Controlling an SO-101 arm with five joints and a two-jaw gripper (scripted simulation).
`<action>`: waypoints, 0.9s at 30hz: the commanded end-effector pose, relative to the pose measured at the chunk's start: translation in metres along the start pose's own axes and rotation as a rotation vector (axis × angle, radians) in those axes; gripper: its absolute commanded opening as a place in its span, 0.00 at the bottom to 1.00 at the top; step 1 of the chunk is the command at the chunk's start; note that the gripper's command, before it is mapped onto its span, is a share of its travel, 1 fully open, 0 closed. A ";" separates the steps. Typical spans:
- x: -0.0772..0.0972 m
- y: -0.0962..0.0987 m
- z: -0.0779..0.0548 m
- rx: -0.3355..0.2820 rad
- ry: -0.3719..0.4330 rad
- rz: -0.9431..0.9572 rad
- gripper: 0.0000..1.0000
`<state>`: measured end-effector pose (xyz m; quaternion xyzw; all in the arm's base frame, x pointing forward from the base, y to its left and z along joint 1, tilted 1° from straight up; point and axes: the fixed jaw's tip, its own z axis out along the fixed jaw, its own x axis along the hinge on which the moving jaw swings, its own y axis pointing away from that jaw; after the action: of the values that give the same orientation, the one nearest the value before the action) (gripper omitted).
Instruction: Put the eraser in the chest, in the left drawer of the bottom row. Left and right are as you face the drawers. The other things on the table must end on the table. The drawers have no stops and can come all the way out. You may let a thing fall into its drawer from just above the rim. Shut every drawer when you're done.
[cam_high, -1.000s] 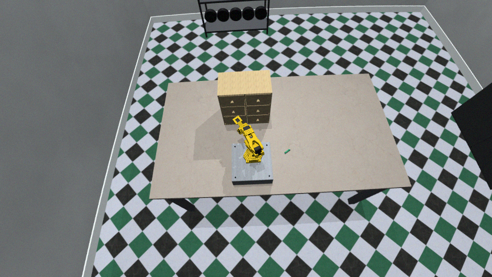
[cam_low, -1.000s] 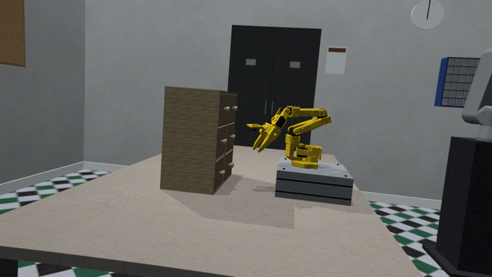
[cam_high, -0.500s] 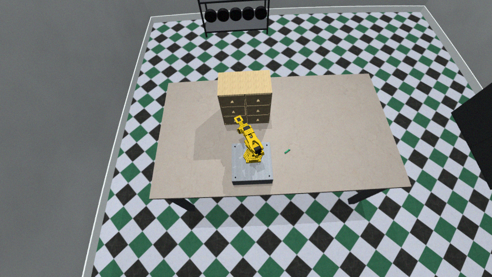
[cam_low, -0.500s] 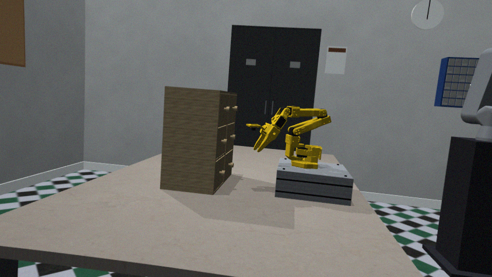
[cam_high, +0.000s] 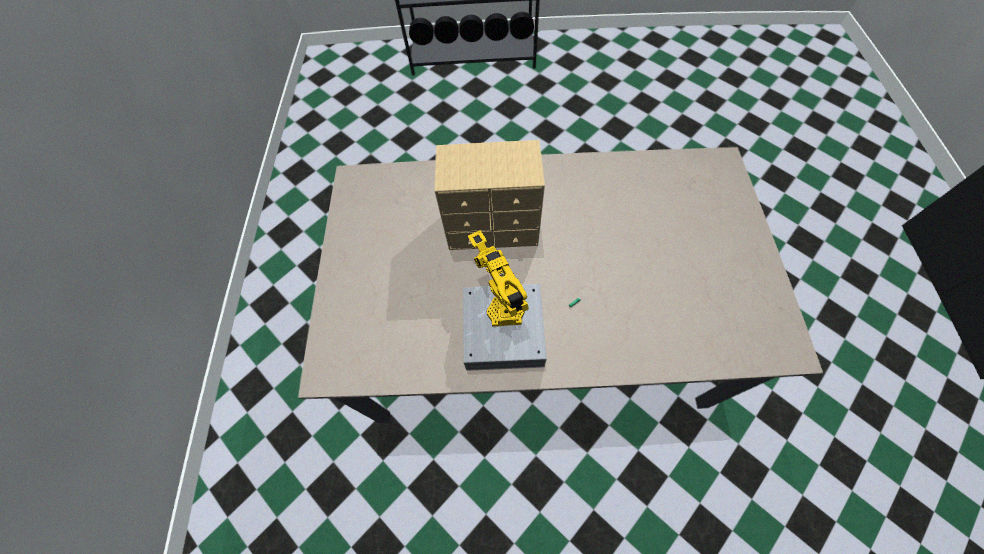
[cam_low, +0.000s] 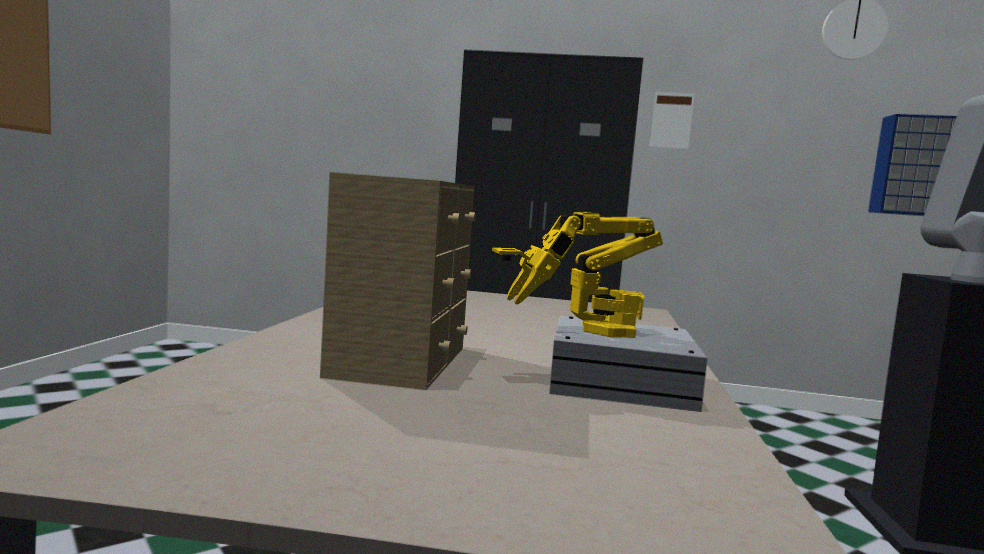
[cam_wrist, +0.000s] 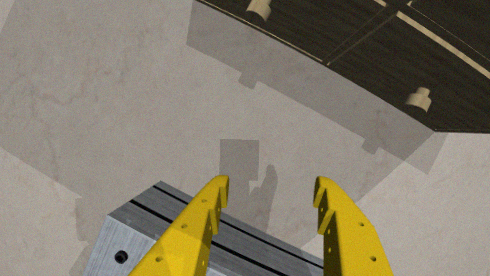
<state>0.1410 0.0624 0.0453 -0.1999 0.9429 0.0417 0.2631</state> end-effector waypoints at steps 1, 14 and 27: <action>0.006 -0.001 0.002 0.002 0.026 0.014 0.21; 0.006 -0.001 0.002 0.002 0.026 0.014 0.21; 0.019 -0.021 0.003 0.051 0.241 0.143 0.26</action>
<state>0.1366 0.0457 0.0349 -0.1554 0.9692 0.0208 0.1901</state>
